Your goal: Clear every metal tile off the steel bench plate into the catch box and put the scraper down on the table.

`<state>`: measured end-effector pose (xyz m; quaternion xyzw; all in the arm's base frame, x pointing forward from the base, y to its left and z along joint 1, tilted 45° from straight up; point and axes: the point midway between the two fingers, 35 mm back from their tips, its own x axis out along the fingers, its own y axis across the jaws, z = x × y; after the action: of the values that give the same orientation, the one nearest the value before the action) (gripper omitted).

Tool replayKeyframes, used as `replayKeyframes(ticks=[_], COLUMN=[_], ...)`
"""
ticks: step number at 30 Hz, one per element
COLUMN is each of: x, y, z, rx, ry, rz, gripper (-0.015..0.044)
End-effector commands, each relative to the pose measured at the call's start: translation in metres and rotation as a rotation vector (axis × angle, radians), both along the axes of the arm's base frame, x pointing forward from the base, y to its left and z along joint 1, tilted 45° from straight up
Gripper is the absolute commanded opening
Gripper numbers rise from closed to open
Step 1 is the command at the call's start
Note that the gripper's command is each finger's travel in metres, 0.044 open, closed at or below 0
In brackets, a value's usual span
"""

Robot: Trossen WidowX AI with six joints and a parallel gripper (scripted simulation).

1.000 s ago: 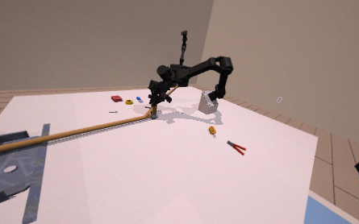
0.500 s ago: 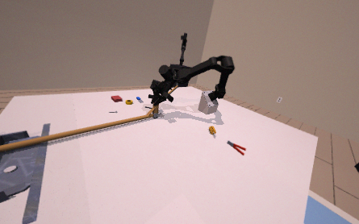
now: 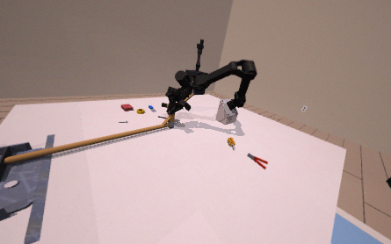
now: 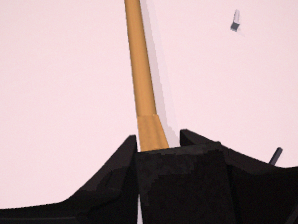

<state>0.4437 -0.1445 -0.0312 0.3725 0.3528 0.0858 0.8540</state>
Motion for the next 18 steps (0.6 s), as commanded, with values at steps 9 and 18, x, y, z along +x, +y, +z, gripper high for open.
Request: replayKeyframes(ticks=[9, 18], x=[-0.014, -0.023], y=[-0.001, 0.0], z=[-0.002, -0.002], rx=[-0.002, -0.002], ry=[0.001, 0.001], rz=[-0.007, -0.007], gripper=[0.0, 0.0])
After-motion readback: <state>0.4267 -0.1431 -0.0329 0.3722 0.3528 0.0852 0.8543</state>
